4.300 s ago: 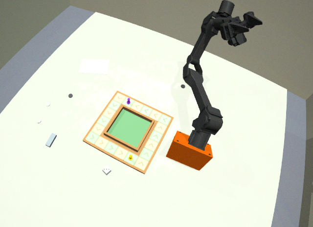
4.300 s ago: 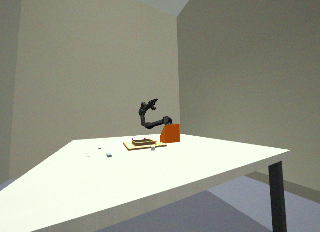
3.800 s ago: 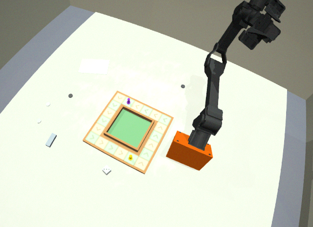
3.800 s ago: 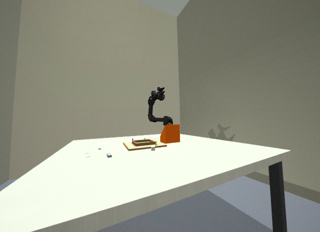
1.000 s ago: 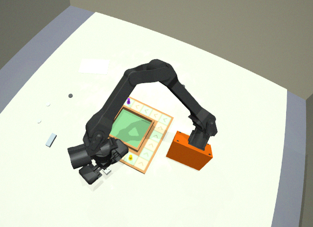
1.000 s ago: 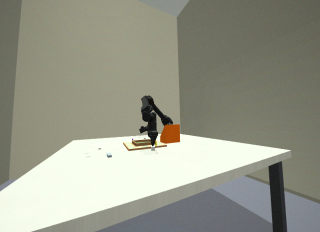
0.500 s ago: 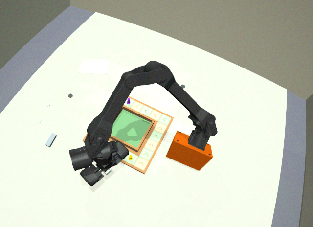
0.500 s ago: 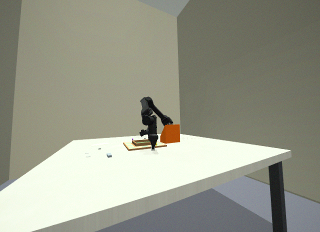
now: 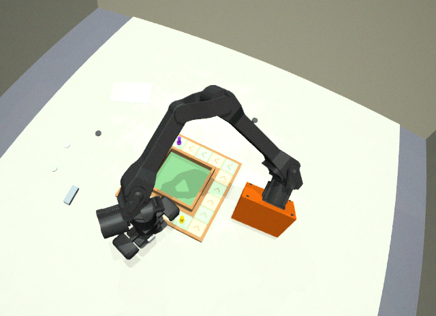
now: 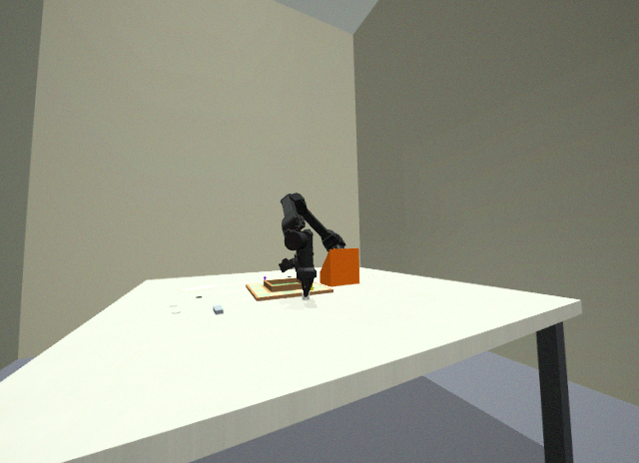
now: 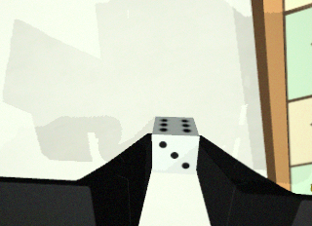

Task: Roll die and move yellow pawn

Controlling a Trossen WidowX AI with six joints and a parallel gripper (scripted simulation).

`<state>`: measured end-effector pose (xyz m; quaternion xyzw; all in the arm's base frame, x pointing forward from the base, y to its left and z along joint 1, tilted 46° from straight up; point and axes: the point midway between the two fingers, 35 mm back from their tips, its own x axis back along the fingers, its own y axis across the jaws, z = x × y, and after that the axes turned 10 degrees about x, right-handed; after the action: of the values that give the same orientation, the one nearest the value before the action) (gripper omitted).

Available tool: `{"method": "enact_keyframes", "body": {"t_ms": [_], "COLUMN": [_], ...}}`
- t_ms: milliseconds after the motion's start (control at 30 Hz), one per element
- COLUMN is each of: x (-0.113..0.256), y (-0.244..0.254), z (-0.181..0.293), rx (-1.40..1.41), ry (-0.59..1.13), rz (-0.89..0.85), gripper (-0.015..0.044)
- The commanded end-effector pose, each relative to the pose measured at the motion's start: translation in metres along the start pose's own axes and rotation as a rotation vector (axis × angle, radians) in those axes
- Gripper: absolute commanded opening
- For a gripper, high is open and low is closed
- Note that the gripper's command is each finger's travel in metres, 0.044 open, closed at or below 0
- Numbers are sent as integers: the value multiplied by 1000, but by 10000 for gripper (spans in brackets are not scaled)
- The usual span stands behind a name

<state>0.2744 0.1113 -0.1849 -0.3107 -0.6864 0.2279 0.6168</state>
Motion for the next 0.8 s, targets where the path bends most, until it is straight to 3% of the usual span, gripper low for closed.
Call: {"method": "enact_keyframes", "body": {"t_ms": [0, 400, 767], "x": [22, 117, 116], "y": [3, -3, -22], "z": [-4, -6, -15], "rx": [-4, -3, 185], "ry": [-5, -2, -3], "rz": [-8, -9, -13], "gripper": [0, 0, 0]}}
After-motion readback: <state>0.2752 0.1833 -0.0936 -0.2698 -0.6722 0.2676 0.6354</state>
